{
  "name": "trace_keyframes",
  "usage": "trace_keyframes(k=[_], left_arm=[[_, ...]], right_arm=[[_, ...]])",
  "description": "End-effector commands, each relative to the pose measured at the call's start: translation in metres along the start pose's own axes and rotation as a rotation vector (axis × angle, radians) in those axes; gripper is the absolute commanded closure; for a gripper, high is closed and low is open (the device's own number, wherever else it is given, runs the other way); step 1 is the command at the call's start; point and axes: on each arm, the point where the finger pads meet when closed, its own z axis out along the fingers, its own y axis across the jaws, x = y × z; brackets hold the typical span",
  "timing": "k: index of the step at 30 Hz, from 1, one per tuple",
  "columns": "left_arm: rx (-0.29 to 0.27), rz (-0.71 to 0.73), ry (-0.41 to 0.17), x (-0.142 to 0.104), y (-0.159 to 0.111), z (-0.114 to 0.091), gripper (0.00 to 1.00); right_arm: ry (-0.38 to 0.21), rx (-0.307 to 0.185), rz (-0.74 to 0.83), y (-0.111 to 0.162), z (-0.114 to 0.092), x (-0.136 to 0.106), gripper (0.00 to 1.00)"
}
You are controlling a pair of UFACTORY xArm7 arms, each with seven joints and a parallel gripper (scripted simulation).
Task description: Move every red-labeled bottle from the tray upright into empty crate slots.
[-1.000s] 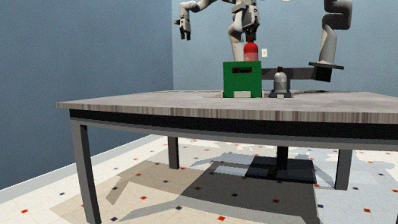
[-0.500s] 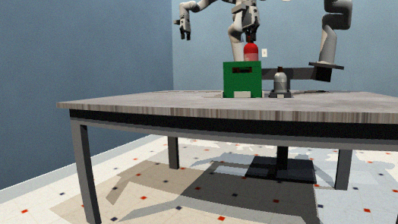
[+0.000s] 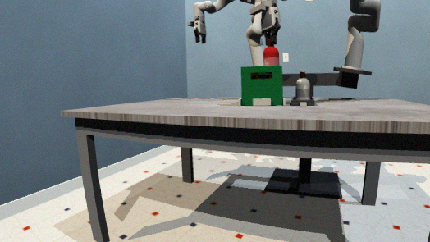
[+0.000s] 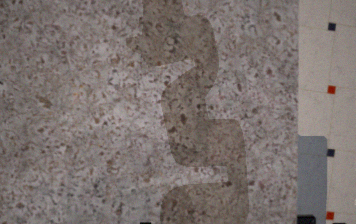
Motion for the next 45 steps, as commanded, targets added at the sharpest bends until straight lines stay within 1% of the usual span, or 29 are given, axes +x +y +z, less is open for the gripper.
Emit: trace_keyframes(k=[1,14,29,45], left_arm=[[-0.001,0.0,0.005,0.001,0.001,-0.002,1.0],[-0.001,0.0,0.005,0.001,0.001,0.005,1.0],[-0.001,0.0,0.005,0.001,0.001,0.022,1.0],[-0.001,0.0,0.005,0.001,0.001,0.035,1.0]], right_arm=[[0.004,0.001,0.0,0.0,-0.001,0.001,0.0],[0.004,0.001,0.0,0.0,-0.001,0.001,0.0],[0.004,0.001,0.0,0.0,-0.001,0.001,0.0],[0.004,0.001,0.0,0.0,-0.001,0.001,0.0]])
